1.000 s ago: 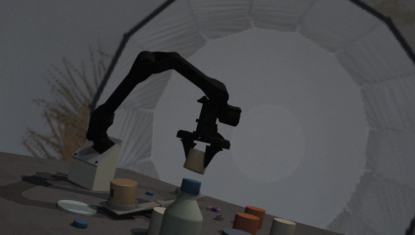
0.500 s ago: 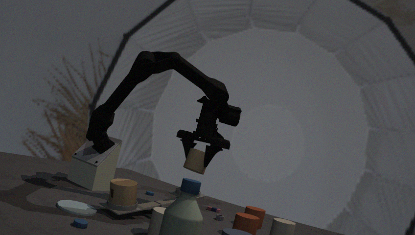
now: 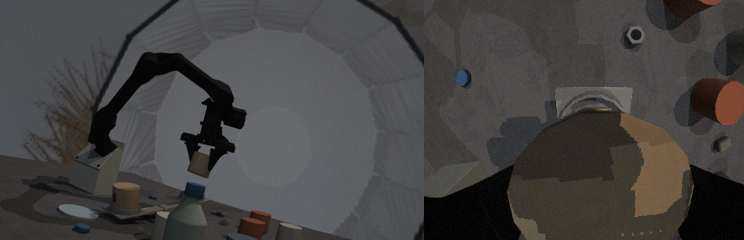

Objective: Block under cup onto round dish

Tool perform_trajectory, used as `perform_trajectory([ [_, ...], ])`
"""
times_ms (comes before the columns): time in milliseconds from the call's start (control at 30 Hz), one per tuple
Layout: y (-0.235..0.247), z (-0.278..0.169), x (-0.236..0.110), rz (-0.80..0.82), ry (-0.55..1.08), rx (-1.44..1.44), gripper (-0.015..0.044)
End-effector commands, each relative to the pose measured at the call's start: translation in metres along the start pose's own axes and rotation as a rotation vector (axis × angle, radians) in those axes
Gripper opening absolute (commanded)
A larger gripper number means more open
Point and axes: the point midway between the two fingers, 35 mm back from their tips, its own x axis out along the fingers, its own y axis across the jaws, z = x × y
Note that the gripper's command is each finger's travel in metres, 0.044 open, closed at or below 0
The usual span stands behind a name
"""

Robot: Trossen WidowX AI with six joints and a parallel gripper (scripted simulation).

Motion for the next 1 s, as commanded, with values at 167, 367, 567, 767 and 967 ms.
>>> perform_trajectory([
  [167,0.0,0.0,0.0,-0.002,0.0,-0.001,0.0],
  [367,0.0,0.0,0.0,-0.002,0.0,-0.001,0.0],
  [567,0.0,0.0,0.0,-0.002,0.0,-0.001,0.0],
  [767,0.0,0.0,0.0,-0.002,0.0,-0.001,0.0],
  [967,0.033,0.043,0.028,-0.003,-0.008,0.001,0.0],
])
